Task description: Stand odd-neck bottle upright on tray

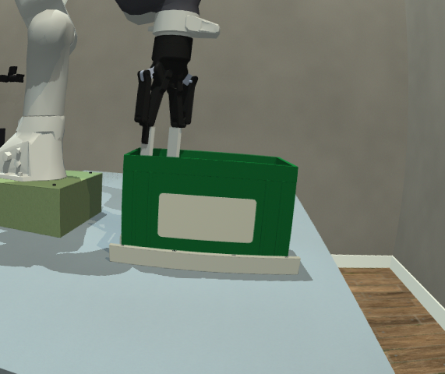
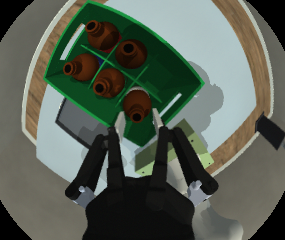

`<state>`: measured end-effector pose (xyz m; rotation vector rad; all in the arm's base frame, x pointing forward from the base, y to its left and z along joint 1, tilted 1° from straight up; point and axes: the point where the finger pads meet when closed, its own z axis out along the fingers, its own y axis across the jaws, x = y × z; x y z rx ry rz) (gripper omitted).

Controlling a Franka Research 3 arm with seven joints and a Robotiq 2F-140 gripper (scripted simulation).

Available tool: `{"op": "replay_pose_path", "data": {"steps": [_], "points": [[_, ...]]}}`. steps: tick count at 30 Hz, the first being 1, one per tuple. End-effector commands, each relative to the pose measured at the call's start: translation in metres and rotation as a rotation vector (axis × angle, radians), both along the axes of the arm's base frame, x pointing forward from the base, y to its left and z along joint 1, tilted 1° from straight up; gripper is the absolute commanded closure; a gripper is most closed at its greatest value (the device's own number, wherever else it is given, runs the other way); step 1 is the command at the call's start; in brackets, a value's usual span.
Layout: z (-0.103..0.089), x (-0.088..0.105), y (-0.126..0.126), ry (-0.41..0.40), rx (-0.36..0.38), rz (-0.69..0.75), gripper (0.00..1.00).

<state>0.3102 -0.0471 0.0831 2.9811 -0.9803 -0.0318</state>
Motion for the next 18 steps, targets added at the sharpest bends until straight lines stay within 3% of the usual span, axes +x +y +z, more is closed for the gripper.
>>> {"op": "replay_pose_path", "data": {"steps": [1,18], "points": [[-0.0026,0.0035,0.0005,-0.011,0.0,0.006,0.56],[-0.0111,0.0034,0.0006,-0.011,0.0,0.006,0.56]]}}
